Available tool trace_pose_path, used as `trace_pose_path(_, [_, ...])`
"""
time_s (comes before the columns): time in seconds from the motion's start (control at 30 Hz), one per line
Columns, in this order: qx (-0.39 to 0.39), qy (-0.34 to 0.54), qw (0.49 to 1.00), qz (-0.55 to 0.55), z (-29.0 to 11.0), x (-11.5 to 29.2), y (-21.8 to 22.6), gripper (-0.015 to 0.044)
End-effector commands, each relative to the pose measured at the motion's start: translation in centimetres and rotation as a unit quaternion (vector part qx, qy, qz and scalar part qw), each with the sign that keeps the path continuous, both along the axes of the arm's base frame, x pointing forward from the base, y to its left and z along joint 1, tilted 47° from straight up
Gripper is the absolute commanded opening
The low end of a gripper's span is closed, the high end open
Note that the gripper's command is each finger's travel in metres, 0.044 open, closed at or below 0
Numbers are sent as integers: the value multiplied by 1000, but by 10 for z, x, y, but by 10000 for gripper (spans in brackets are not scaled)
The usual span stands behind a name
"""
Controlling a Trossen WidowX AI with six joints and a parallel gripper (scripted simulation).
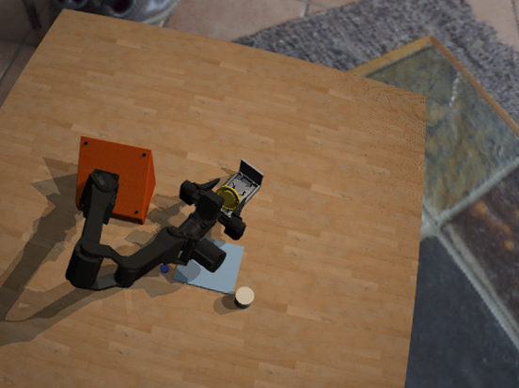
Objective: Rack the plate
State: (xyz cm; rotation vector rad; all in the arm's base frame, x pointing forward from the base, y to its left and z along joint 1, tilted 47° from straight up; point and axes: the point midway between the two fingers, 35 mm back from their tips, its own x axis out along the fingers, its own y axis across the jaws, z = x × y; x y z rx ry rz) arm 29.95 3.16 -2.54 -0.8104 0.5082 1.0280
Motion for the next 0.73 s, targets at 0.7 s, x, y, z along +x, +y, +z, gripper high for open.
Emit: trace_pose_path(0.7, [-36,155,979,-124,53,-16,76,400])
